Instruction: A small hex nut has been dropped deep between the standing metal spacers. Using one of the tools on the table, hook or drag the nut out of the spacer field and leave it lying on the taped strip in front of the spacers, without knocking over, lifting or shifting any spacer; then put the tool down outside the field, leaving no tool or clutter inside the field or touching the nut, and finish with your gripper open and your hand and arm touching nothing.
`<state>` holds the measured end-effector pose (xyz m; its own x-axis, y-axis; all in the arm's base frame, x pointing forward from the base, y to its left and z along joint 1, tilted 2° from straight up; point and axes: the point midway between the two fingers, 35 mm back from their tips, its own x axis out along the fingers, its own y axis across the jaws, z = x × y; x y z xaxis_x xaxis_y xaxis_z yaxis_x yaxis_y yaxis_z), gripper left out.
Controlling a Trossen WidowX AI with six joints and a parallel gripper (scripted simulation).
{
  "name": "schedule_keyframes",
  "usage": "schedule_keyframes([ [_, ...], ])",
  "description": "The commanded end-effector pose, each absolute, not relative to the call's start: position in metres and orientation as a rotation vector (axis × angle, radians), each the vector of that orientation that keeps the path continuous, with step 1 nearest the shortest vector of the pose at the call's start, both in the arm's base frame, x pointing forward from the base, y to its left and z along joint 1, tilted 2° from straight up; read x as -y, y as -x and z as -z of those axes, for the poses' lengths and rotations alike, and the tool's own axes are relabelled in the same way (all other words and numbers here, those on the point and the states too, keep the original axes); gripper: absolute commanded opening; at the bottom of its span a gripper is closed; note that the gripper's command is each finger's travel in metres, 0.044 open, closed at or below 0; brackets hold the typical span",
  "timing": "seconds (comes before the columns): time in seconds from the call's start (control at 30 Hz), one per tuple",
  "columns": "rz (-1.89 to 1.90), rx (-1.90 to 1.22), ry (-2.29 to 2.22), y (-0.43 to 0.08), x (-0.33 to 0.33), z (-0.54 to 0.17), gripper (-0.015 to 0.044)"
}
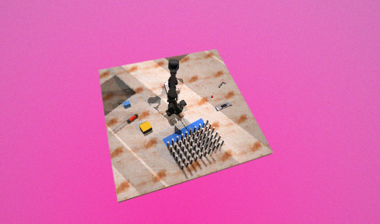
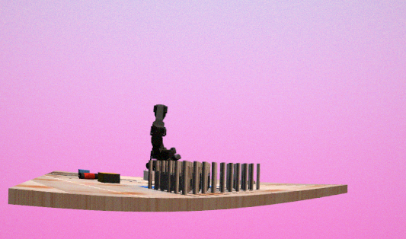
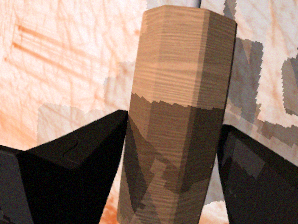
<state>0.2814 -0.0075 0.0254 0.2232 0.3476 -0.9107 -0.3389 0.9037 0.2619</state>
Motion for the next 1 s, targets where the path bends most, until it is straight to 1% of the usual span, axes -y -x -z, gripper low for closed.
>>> schedule_keyframes([
  [0.0,-0.471,-1.255,-0.006,-0.286,0.007,-0.026,0.0000],
  [0.97,-0.471,-1.253,-0.007,-0.307,0.000,-0.028,0.0000],
])
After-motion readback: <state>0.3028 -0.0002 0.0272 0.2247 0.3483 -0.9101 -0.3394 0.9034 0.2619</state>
